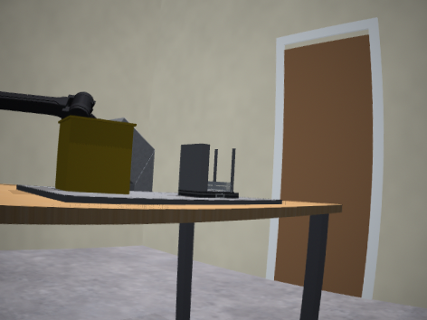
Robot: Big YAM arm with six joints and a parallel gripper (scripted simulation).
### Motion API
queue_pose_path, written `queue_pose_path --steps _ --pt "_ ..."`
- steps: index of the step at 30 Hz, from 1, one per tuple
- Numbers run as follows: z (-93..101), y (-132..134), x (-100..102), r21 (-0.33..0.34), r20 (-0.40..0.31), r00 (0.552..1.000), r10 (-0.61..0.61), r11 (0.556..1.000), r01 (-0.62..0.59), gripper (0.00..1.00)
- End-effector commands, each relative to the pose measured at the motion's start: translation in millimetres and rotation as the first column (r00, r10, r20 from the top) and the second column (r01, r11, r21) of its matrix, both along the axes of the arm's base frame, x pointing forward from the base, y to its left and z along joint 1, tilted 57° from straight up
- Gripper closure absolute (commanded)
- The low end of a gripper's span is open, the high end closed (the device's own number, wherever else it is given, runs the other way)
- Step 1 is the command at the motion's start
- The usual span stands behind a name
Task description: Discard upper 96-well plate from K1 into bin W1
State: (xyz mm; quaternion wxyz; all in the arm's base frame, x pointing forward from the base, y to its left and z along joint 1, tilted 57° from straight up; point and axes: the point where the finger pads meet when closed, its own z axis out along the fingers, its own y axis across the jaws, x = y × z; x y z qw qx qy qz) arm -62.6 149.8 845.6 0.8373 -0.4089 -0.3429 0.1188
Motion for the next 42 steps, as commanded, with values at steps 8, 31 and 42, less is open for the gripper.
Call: queue_pose_path --steps 8,31,42 --pt "-0.2 3 2 -0.004 -0.004 1.0 0.0 1.0 0.0 0.0" --pt "2.8 53 69 -0.088 -0.232 0.973 -0.009 0.996 -0.012 0.0" --pt "8.2 71 99 -0.089 -0.313 0.95 -0.023 0.996 -0.005 0.0"
